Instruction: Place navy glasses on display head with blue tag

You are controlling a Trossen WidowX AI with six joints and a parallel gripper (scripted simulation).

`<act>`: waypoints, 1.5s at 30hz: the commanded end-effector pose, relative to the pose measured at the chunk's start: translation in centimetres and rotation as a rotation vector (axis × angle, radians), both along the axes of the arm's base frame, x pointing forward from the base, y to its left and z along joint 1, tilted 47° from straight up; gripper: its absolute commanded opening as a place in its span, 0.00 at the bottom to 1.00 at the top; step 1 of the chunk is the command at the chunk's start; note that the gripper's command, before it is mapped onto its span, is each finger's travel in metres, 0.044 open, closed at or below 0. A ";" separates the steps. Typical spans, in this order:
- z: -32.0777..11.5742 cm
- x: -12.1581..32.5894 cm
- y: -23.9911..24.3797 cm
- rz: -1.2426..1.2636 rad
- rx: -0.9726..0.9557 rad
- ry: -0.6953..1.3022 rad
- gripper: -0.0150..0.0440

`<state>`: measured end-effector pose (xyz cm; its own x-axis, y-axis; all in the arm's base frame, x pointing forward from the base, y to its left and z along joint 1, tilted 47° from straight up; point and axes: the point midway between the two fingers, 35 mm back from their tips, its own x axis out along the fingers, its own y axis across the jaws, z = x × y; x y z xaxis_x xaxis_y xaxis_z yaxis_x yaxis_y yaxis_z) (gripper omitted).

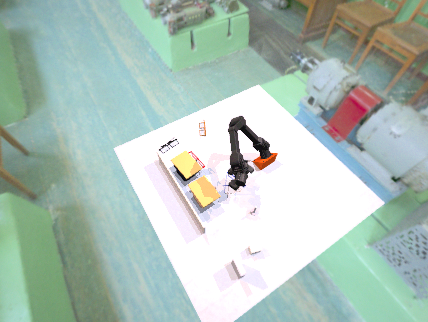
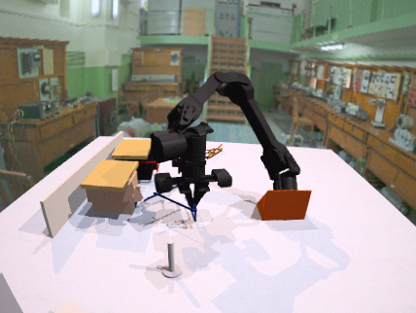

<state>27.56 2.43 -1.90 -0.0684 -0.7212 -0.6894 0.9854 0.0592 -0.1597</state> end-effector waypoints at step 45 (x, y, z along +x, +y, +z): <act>-5.0 -0.3 17.0 0.291 0.046 0.281 0.25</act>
